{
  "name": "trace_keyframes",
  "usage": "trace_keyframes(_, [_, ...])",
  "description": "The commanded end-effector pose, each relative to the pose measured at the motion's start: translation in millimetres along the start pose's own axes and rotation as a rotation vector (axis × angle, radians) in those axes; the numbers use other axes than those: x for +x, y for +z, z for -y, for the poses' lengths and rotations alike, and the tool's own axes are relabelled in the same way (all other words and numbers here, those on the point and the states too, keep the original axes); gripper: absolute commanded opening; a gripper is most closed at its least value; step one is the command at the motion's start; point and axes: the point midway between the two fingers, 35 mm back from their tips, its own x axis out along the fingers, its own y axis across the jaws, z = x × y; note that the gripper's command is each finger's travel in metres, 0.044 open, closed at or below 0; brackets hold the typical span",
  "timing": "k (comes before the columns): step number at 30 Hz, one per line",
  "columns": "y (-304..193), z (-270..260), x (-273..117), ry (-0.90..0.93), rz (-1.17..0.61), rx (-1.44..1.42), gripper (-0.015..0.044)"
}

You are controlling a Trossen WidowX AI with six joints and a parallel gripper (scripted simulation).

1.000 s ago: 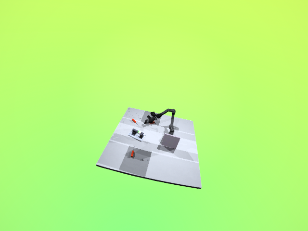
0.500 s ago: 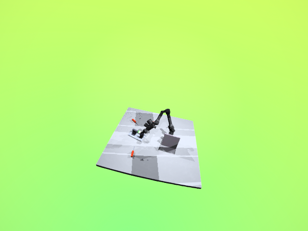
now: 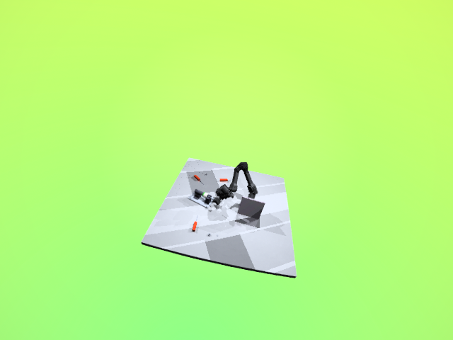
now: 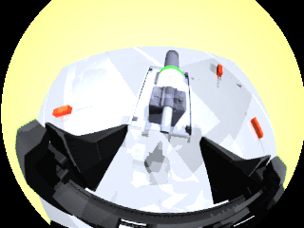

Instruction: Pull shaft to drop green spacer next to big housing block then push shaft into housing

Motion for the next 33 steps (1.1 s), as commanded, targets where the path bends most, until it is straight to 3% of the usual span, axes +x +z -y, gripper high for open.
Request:
trace_keyframes(1, [-1, 0, 0, -0.005, 0.001, 0.002, 0.044])
trace_keyframes(33, [5, -13, 5, 0.028, -0.05, -0.006, 0.044])
